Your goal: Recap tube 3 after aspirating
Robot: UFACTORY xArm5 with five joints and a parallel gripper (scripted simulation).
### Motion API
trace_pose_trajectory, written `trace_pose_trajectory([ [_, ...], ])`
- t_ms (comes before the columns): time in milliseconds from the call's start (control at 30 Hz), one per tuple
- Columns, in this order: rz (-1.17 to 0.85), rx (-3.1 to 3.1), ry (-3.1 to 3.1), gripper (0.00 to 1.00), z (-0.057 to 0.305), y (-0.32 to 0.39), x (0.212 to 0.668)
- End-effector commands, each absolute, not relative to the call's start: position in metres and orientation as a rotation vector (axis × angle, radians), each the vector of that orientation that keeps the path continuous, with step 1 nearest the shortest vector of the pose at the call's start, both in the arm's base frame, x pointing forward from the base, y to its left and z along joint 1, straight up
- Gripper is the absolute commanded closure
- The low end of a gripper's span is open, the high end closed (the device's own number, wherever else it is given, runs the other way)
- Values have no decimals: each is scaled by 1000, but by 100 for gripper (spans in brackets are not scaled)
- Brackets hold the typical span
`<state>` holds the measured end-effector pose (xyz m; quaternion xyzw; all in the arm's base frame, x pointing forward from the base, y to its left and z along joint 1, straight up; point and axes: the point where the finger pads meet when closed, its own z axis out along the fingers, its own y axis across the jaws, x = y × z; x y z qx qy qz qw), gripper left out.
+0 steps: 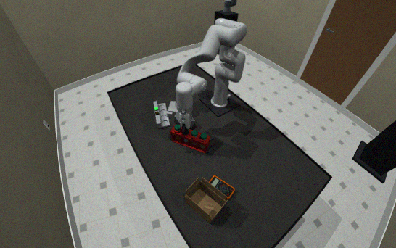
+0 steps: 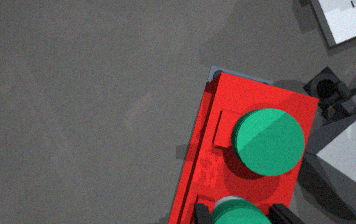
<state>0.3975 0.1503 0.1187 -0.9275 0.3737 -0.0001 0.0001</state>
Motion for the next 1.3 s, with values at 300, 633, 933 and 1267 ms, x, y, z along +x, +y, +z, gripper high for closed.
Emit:
trace_pose_trajectory([
  [300,-5,-2915,1162,100,120,151,399],
  [633,-5,-2748,1515,100,120,151,399],
  [933,-4,-2489,1911,100,120,151,399],
  [1267,-4,-2489,1911,54,120,151,399],
])
